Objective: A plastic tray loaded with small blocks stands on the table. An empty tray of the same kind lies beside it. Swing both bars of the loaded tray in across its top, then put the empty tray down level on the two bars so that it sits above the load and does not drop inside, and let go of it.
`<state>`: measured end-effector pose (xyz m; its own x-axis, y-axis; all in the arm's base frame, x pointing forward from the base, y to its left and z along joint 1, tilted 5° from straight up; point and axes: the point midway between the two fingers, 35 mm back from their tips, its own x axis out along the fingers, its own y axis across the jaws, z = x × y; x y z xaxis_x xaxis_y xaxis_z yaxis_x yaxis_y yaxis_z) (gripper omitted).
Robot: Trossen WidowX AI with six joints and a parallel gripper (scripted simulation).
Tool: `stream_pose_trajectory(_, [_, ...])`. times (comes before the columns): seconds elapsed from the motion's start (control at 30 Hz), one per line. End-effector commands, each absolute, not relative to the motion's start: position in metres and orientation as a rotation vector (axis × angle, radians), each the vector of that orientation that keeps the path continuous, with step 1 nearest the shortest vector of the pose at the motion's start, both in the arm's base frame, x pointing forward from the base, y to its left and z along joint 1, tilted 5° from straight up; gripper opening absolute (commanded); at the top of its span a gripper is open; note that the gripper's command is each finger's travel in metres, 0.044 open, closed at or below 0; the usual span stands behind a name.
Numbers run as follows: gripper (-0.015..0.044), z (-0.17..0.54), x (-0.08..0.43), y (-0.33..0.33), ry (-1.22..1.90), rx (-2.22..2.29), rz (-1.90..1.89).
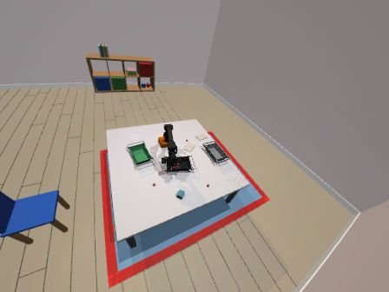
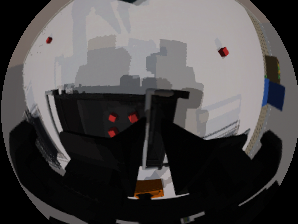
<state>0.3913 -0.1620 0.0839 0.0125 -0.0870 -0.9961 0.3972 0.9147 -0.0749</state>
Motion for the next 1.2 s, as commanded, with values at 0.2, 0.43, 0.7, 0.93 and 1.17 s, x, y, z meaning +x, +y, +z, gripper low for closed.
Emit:
stream_pose_trajectory(0.2, [0.0084,0.083,0.391,-0.162,1.517,0.253,-0.383])
stream_pose_trajectory(0.43, [0.0084,0.083,0.391,-0.162,1.517,0.253,-0.383])
stream_pose_trajectory(0.7, [0.0084,0.141,0.392,-0.157,1.516,0.254,-0.383])
stream_pose_trajectory(0.93, [0.0084,0.124,0.408,-0.124,1.553,-0.073,-0.043])
stream_pose_trajectory(1.17, [0.0084,0.105,0.43,-0.053,1.47,-0.738,0.623])
